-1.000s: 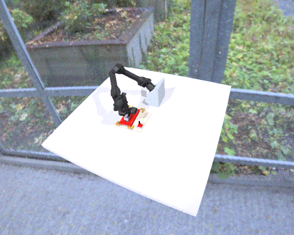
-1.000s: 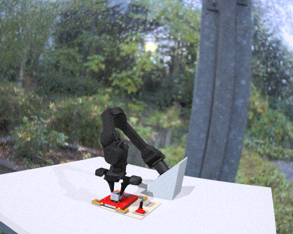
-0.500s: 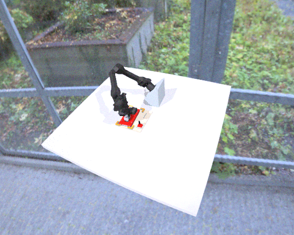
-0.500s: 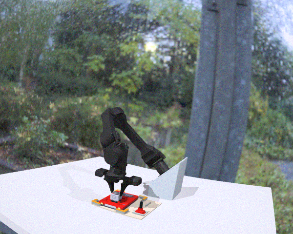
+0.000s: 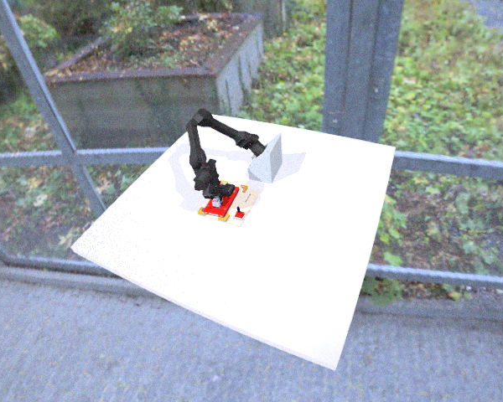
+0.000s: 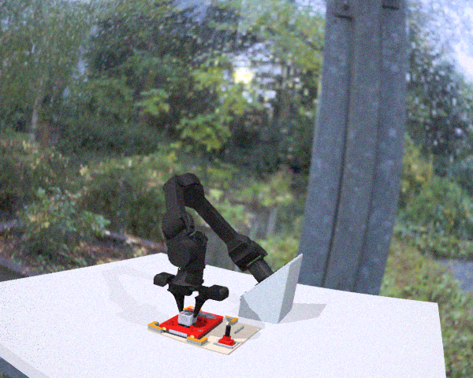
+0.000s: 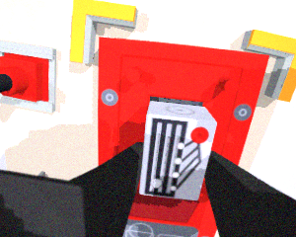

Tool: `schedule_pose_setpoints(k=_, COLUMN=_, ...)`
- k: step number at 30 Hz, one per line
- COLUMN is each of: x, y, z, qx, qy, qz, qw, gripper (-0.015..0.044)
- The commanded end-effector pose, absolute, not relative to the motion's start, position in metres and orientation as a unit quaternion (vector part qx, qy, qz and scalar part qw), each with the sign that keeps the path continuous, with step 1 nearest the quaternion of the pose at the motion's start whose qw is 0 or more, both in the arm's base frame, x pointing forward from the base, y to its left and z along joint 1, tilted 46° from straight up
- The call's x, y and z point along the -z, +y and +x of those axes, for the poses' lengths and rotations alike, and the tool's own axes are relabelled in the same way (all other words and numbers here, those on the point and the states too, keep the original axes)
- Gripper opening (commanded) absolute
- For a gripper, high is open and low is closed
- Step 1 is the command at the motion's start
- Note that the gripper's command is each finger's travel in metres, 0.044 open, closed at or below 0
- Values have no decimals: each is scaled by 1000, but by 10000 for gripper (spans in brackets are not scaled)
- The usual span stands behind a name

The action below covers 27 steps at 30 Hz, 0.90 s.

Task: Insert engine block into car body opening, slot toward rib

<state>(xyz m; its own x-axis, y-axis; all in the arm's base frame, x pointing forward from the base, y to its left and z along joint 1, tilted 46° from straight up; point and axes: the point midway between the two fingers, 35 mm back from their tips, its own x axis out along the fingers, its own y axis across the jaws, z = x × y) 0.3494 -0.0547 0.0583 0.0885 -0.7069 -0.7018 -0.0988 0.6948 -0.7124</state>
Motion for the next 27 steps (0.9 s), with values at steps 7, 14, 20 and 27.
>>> schedule_pose_setpoints(k=7, x=-57, y=-56, z=350, qx=228, qy=635, qz=-319, qw=665, gripper=158)
schedule_pose_setpoints(k=14, x=-56, y=-57, z=350, qx=228, qy=635, qz=-319, qw=665, gripper=158)
schedule_pose_setpoints(k=20, x=-56, y=-57, z=350, qx=228, qy=635, qz=-319, qw=665, gripper=158)
schedule_pose_setpoints(k=27, x=-55, y=-58, z=350, qx=228, qy=635, qz=-319, qw=665, gripper=158)
